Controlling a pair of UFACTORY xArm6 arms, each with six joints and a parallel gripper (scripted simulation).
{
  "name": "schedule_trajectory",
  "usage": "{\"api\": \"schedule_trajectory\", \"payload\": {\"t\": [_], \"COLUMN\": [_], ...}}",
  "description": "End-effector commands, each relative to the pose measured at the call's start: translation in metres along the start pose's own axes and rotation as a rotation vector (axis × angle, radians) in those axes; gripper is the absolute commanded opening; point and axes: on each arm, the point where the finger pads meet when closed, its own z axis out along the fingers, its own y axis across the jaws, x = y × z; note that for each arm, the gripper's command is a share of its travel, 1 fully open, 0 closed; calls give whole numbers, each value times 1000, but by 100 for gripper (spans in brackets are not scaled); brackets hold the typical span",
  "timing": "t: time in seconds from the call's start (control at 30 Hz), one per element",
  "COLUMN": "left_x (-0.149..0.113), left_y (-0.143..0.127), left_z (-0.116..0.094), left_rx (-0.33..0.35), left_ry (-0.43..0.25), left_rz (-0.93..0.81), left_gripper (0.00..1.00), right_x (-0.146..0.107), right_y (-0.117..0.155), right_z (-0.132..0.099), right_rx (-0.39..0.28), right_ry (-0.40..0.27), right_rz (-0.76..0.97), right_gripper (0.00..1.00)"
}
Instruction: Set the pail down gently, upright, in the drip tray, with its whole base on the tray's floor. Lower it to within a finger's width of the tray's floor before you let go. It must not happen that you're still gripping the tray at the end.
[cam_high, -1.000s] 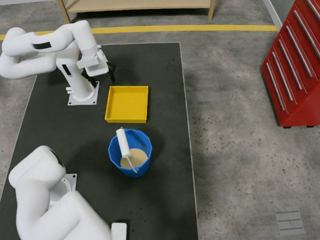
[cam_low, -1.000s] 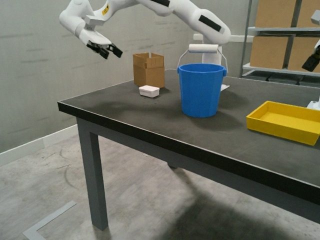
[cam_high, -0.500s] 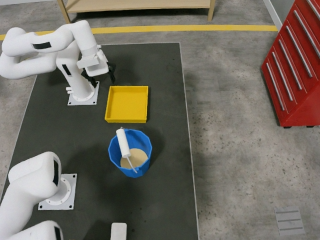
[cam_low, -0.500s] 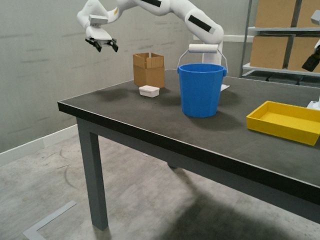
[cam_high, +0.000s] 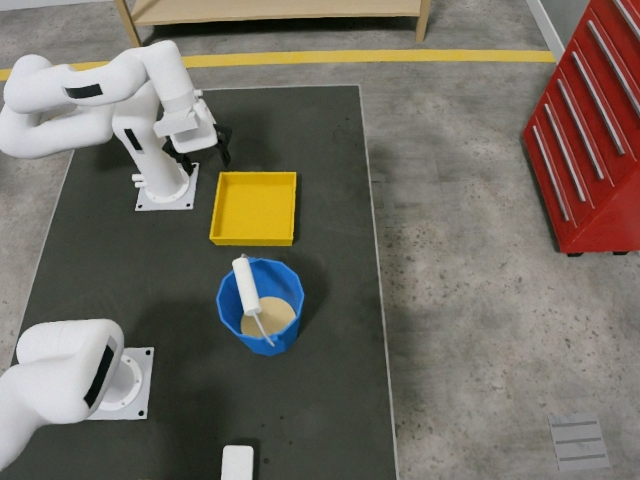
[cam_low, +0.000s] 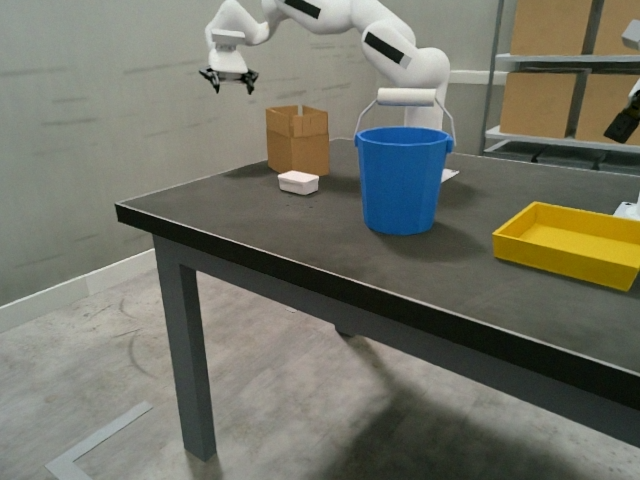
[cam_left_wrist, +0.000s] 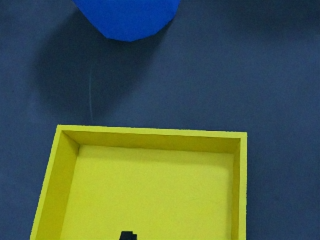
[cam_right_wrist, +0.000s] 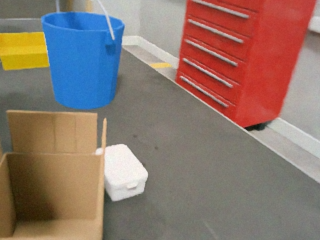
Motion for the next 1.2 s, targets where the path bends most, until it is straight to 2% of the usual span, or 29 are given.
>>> {"api": "schedule_trajectory", "payload": {"t": [0.0, 0.33, 0.6, 0.73, 1.03, 1.1, 1.17], "left_x": [0, 0, 0, 0, 0, 0, 0], "left_y": [0, 0, 0, 0, 0, 0, 0], "left_z": [-1, -1, -1, -1, -1, -1, -1], "left_rx": [2, 2, 2, 2, 2, 2, 2], "left_ry": [0, 0, 0, 0, 0, 0, 0], "left_rz": [0, 0, 0, 0, 0, 0, 0], "left_gripper": [100, 100, 100, 100, 100, 100, 100], "right_x": [-8, -11, -3, 13, 70, 70, 90], "right_y": [-10, -16, -18, -21, -37, -37, -44], "right_z": [-18, -25, -26, -26, -20, -20, -15], "right_rx": [-28, -45, -44, -43, -37, -37, -35], "right_ry": [-2, -4, -1, 6, 31, 31, 40], "right_rz": [15, 25, 27, 32, 47, 47, 53], "right_gripper": [100, 100, 100, 100, 100, 100, 100]}}
